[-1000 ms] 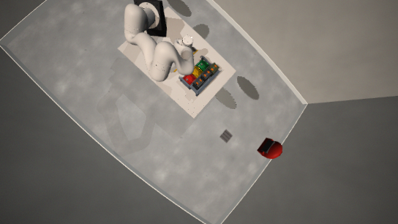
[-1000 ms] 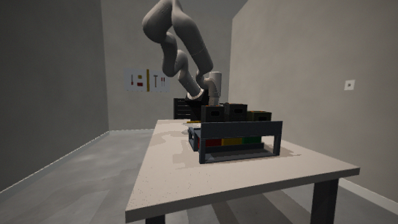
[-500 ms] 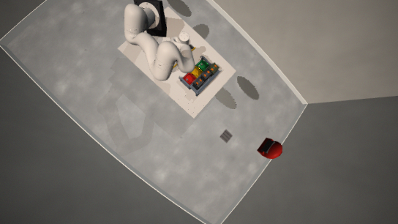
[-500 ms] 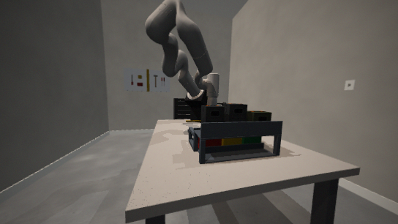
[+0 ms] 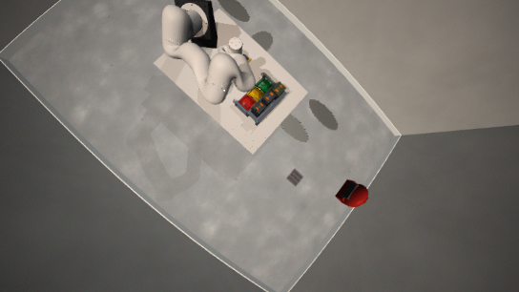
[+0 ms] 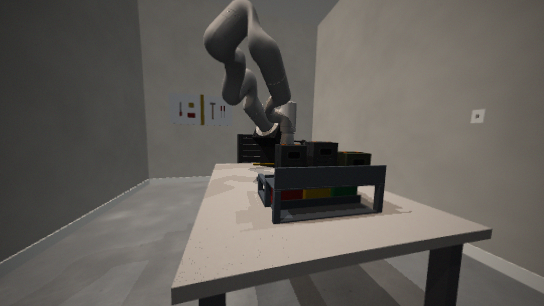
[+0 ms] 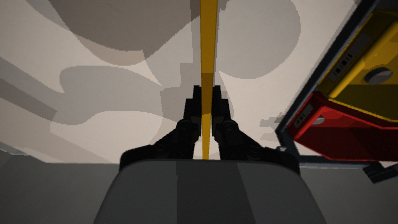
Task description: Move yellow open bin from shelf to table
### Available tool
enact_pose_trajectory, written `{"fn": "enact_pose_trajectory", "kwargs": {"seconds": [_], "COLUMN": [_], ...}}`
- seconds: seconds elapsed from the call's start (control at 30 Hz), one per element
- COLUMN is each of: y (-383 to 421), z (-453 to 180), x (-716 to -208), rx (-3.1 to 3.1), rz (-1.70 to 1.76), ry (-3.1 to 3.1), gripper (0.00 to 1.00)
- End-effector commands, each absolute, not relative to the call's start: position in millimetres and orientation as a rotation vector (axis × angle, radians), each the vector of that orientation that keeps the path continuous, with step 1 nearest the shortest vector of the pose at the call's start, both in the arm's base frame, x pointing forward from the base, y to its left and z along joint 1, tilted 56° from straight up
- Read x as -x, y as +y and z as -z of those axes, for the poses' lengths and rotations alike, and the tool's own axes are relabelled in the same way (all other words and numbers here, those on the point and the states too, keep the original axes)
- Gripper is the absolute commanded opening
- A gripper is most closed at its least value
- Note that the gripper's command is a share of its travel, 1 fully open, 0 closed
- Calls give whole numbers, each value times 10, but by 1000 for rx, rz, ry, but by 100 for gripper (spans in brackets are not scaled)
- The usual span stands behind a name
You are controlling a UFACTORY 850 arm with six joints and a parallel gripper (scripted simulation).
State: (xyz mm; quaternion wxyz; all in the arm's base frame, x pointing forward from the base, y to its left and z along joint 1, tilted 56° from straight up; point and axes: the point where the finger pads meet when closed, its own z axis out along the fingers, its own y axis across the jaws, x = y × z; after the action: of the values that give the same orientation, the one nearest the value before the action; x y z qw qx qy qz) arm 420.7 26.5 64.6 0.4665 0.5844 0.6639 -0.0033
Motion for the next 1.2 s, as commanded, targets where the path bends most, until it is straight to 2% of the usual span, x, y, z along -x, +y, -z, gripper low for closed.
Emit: {"fn": "enact_pose_trajectory", "kwargs": {"seconds": [0.0, 0.07, 0.23, 1.17], "y": [266, 266, 89, 74], "z": [-645, -645, -347, -322], "x": [-4204, -4204, -3780, -3745], "rx": [-1434, -1434, -1434, -1434], "rz": [8, 8, 8, 8], "ry": [1630, 1630, 1630, 1630], "gripper": [0, 0, 0, 0]}}
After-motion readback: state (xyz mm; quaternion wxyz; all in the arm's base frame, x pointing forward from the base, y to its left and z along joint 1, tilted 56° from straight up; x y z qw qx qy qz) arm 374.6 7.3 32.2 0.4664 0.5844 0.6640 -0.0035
